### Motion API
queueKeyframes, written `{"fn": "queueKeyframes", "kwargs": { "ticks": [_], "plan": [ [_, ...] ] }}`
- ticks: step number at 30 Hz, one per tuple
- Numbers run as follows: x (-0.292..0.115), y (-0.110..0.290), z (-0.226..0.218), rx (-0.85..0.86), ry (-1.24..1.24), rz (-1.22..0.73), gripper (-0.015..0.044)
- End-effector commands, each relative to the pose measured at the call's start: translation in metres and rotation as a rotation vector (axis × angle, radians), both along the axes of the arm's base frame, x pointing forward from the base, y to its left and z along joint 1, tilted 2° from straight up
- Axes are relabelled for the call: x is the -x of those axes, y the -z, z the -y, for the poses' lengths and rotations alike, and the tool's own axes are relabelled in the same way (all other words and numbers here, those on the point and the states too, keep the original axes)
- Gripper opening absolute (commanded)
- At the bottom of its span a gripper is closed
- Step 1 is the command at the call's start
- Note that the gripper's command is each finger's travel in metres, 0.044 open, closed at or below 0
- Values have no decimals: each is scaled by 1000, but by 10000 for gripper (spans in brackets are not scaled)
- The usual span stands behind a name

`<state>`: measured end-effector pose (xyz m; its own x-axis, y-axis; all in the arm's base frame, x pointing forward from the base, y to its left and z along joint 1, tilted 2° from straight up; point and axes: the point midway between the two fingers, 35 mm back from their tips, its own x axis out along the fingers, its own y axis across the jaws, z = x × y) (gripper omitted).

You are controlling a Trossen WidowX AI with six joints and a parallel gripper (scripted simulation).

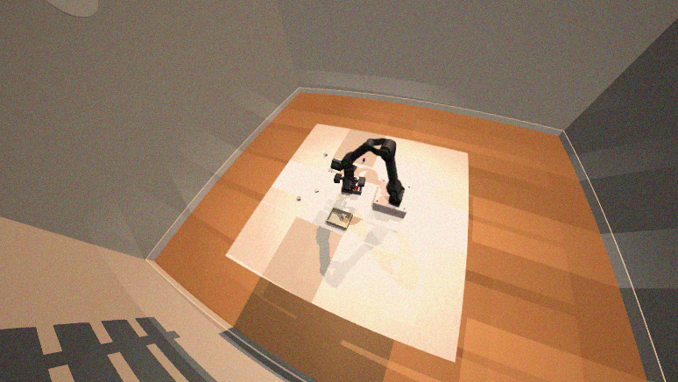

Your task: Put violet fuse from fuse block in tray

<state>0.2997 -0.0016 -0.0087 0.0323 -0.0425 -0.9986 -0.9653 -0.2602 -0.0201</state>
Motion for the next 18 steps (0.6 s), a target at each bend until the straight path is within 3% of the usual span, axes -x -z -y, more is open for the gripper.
{"fn": "queueKeyframes", "kwargs": {
  "ticks": [1, 18],
  "plan": [
    [0, 0, 0, 0, 0, 1, 0],
    [0, -8, 0, -1, 1, 1, 0]
  ]
}}
